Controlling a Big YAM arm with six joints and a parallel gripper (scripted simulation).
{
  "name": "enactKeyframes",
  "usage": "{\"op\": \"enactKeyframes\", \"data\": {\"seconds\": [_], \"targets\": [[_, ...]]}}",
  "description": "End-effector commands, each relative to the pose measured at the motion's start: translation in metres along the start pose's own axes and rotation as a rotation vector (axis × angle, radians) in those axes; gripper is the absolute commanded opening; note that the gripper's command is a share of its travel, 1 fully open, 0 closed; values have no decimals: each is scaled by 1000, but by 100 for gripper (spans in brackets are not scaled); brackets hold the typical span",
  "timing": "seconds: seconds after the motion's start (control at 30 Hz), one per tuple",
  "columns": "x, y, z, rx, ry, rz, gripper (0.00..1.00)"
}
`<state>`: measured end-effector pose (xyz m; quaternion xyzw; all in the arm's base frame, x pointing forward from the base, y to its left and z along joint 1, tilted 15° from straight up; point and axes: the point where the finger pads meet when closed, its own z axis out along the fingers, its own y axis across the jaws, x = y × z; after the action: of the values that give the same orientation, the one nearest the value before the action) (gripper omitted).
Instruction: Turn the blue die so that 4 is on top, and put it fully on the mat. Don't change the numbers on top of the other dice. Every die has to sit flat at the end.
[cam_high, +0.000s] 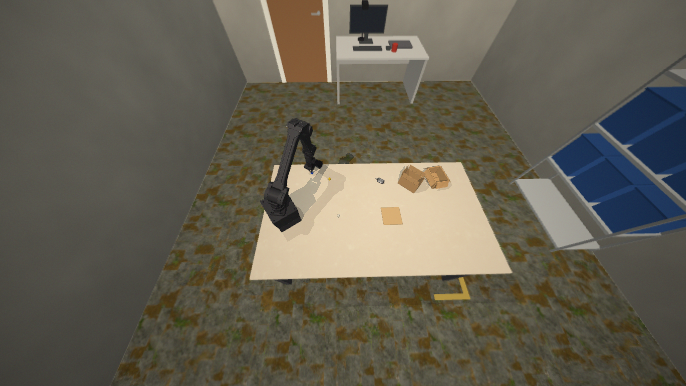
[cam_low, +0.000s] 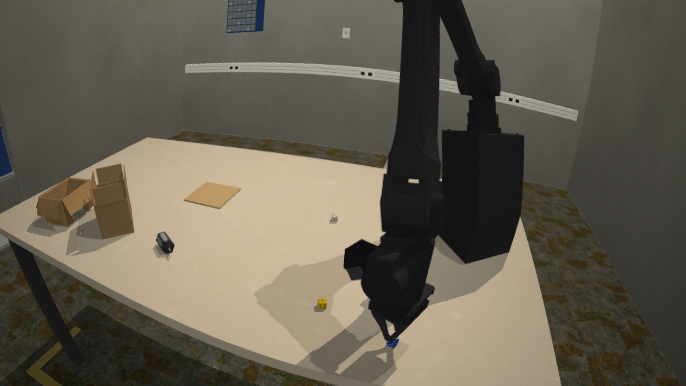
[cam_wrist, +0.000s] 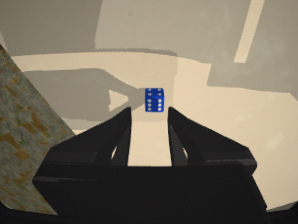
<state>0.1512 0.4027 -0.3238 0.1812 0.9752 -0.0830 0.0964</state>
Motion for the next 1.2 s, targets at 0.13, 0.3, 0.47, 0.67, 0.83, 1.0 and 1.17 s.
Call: {"op": "enactKeyframes", "data": {"seconds": [0.13, 0.3, 0.47, 0.67, 0.83, 1.0, 1.17], "targets": [[-4, -14, 12, 26, -3, -11, 30], [-4, -14, 12, 26, -3, -11, 30], [-4, -14, 12, 26, -3, -11, 30], [-5, -13, 15, 23, -2, -6, 30], [-5, -12, 18, 21, -2, -7, 30], [-5, 5, 20, -6, 0, 0, 30], [-3, 5, 25, -6, 0, -4, 30]]}}
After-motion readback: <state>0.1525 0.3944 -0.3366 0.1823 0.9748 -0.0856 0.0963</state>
